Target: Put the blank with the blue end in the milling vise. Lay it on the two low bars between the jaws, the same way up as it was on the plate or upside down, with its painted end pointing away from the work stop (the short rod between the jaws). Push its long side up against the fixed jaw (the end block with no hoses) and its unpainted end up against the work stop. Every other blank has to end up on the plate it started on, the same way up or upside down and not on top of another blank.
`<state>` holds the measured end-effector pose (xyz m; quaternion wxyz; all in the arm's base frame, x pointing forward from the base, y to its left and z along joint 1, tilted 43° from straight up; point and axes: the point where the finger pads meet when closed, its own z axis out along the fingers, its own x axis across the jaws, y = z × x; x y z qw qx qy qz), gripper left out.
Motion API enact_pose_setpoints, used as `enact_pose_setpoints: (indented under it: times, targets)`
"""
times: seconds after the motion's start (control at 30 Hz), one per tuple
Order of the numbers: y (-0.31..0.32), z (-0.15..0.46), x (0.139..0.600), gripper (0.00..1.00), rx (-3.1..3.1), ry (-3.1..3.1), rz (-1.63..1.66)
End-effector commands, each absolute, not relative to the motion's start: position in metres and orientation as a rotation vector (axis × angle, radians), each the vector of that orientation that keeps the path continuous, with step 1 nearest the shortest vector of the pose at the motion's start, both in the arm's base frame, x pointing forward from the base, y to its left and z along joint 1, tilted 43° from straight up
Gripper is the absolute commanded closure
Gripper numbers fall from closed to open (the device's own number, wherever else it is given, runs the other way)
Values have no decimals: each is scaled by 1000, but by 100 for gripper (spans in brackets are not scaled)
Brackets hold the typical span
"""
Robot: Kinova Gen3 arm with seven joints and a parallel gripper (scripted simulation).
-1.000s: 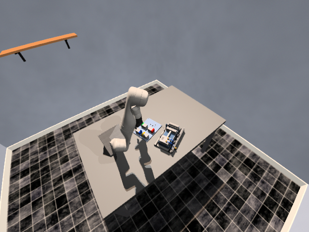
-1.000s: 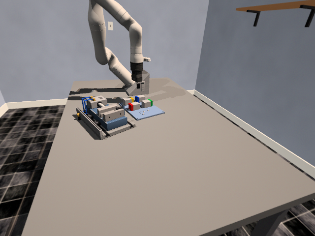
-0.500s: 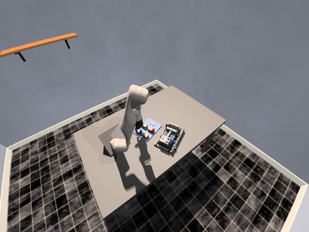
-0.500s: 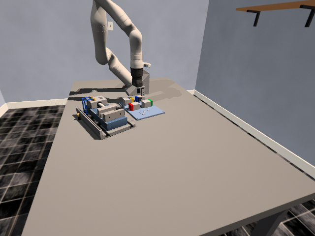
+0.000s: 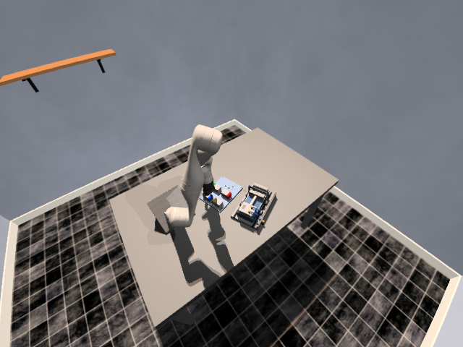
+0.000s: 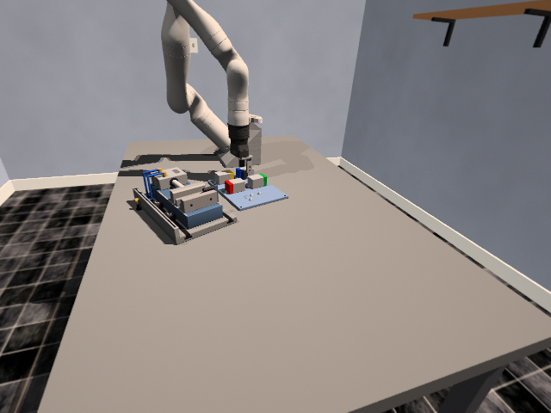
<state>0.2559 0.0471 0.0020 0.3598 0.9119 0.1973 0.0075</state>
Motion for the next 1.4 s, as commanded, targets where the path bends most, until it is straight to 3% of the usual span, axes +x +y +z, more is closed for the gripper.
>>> enact_pose_setpoints:
  times: [0.0,1.37]
  targets:
    - [43,0,255,0,2344,507,12]
    - [48,5,254,0,2341,507,9]
